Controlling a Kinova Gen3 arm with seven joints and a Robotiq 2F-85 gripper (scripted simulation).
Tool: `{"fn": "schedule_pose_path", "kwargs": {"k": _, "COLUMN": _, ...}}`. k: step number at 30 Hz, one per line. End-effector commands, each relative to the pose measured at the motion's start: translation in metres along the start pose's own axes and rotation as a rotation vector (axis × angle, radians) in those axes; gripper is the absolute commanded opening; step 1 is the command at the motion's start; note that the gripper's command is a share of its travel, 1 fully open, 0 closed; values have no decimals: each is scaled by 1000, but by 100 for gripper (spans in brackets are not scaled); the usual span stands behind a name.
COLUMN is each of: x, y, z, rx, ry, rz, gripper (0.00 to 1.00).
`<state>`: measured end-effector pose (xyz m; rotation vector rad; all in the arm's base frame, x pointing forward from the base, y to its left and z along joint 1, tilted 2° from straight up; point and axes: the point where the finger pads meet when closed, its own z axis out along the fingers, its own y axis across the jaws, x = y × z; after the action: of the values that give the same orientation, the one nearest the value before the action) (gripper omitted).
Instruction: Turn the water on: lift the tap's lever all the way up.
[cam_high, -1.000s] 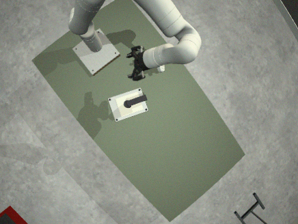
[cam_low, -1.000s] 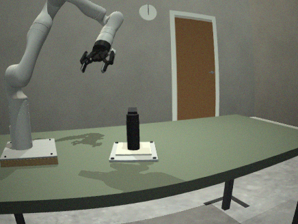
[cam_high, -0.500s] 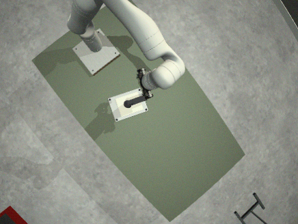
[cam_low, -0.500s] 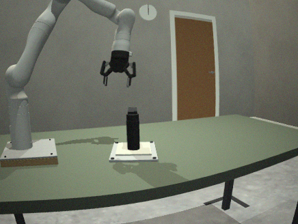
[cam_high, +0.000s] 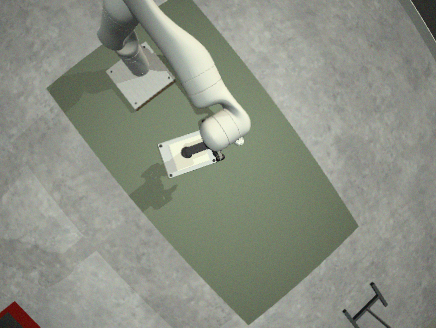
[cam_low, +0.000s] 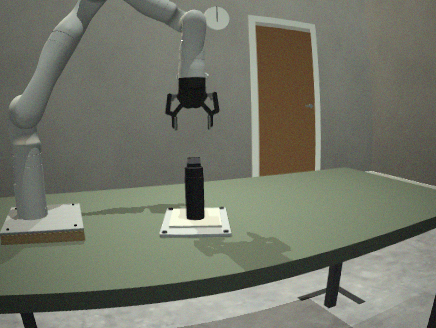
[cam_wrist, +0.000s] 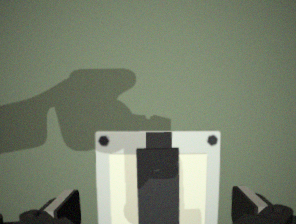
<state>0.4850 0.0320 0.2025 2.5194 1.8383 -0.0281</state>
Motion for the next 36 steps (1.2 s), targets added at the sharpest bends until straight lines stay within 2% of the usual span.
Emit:
{"fn": "schedule_pose_path", "kwargs": {"k": 1, "x": -2, "y": 1, "z": 0, "rx": -2, "ry": 1, "rz": 5, "gripper": 100}}
{"fn": "schedule_pose_path", "kwargs": {"k": 3, "x": -2, "y": 1, "z": 0, "rx": -2, "ry": 1, "rz": 5, "gripper": 100}}
{"fn": "schedule_pose_path", "kwargs": {"k": 4, "x": -2, "y": 1, "z": 0, "rx": -2, "ry": 1, "rz": 5, "gripper": 10}}
{"fn": "schedule_pose_path", "kwargs": {"k": 36, "x": -2, "y": 1, "z": 0, "rx": -2, "ry": 1, "rz": 5, "gripper": 10}}
